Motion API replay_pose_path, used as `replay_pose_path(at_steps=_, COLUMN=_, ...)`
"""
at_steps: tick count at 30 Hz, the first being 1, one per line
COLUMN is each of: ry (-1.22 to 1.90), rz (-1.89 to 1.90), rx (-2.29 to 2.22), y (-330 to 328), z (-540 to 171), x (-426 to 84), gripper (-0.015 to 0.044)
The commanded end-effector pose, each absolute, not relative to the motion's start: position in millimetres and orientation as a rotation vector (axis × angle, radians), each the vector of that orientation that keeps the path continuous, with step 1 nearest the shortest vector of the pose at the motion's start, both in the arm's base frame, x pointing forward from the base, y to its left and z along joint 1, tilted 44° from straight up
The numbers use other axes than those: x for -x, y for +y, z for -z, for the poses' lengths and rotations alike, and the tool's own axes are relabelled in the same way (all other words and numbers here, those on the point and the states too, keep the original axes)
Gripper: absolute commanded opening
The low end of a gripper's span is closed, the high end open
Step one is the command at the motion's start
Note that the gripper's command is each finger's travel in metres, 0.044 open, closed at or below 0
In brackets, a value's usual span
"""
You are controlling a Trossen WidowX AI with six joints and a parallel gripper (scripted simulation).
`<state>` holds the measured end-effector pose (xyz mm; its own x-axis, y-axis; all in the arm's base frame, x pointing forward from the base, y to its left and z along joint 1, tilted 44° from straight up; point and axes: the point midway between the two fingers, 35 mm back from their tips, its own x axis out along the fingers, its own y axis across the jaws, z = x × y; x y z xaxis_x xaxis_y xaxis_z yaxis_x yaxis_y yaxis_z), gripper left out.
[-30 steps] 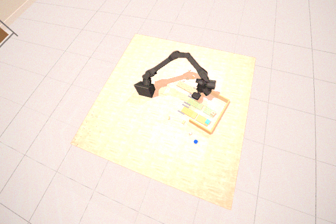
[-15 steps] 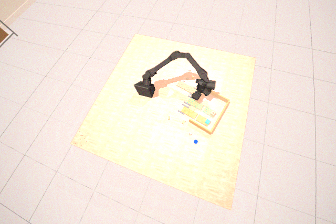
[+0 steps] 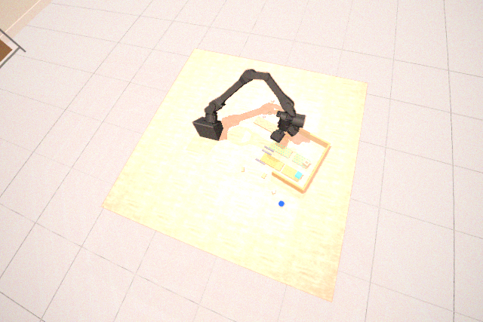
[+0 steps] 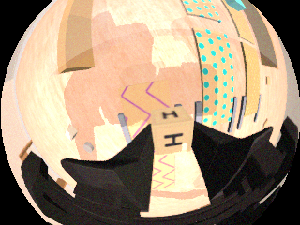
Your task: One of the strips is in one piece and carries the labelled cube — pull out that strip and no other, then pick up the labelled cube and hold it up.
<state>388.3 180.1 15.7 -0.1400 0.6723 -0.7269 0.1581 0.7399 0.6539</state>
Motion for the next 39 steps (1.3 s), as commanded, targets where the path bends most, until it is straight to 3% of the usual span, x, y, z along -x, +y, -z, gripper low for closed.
replay_pose_path(at_steps=1, ry=1.679, rz=-0.507, rx=-0.672, y=165.6, z=-23.2, x=-375.2, gripper=0.0)
replay_pose_path(at_steps=39, ry=1.684, rz=-0.504, rx=-0.675, y=123.1, z=-15.4, x=-278.2, gripper=0.0)
